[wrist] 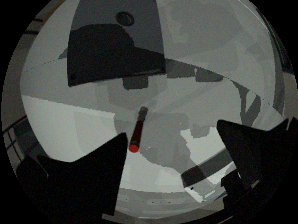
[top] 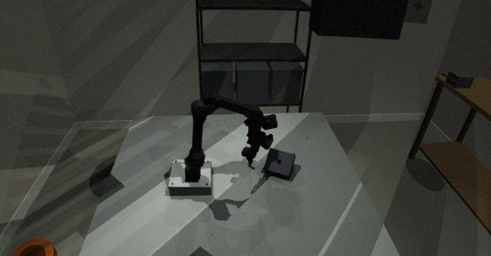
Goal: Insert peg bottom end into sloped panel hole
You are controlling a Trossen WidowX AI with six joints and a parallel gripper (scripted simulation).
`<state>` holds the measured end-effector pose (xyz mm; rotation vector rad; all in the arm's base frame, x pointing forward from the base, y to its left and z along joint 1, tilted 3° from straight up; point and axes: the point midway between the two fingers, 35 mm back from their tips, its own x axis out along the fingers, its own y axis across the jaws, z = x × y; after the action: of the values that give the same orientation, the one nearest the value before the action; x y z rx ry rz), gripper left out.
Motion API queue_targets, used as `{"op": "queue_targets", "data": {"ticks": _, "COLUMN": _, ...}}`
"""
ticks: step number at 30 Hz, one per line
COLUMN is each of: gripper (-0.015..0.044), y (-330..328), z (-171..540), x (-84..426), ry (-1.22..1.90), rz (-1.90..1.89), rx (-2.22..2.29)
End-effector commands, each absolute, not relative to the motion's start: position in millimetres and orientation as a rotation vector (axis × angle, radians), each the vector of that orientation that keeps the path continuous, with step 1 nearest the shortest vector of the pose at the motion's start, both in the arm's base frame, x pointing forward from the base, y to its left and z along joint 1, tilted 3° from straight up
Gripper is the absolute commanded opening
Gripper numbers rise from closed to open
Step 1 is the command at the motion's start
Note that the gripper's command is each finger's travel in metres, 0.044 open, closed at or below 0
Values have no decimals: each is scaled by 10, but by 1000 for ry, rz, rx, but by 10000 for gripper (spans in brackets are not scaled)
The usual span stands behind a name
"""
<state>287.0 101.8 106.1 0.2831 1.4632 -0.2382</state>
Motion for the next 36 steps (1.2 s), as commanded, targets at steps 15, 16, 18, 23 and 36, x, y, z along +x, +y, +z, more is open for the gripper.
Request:
{"op": "queue_targets", "data": {"ticks": 15, "gripper": 440, "y": 1606, "z": 990, "x": 2709, "ry": 1502, "rz": -118, "rx": 181}}
{"op": "queue_targets", "data": {"ticks": 16, "gripper": 440, "y": 1607, "z": 987, "x": 2709, "ry": 1502, "rz": -118, "rx": 181}}
{"op": "queue_targets", "data": {"ticks": 18, "gripper": 440, "y": 1608, "z": 973, "x": 2711, "ry": 1502, "rz": -118, "rx": 181}}
{"op": "queue_targets", "data": {"ticks": 23, "gripper": 440, "y": 1614, "z": 902, "x": 2722, "ry": 1502, "rz": -118, "rx": 181}}
{"op": "queue_targets", "data": {"ticks": 36, "gripper": 440, "y": 1627, "z": 689, "x": 2743, "ry": 1502, "rz": -118, "rx": 181}}
